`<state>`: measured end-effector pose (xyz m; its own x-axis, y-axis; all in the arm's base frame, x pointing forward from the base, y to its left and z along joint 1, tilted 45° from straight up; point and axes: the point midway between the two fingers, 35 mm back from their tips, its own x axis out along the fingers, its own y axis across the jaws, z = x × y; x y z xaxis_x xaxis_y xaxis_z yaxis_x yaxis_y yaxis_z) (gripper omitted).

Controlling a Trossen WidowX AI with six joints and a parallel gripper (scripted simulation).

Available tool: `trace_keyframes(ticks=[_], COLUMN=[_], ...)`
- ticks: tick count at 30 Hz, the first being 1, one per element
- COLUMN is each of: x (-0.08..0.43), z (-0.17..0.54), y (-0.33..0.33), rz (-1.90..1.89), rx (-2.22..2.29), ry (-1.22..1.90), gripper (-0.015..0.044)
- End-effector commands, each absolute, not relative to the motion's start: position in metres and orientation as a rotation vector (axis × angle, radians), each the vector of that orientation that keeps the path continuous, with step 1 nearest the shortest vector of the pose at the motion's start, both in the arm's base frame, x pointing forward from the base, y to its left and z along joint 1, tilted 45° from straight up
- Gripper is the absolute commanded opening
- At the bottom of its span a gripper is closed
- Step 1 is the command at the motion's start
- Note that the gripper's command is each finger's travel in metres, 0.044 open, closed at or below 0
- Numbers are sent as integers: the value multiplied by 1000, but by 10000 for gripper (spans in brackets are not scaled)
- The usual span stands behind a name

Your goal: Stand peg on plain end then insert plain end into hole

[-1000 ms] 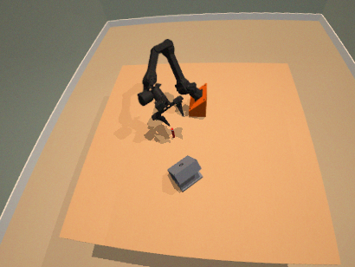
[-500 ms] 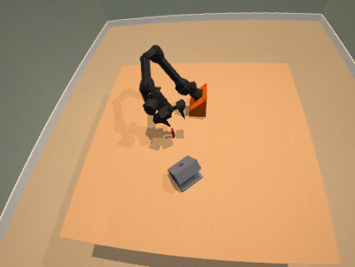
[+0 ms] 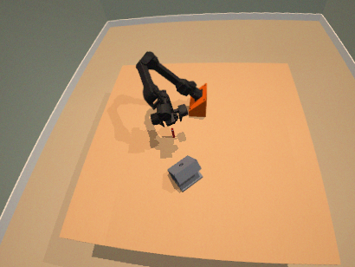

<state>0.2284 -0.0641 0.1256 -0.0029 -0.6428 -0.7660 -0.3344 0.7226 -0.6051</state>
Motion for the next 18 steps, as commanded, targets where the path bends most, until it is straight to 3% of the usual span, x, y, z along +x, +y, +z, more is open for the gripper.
trace_keyframes(ticks=[1, 18], x=[235, 235], z=[131, 117], y=[-63, -77], rz=[-347, -344], rx=[-884, -888], ry=[1609, 1610], gripper=[440, 440])
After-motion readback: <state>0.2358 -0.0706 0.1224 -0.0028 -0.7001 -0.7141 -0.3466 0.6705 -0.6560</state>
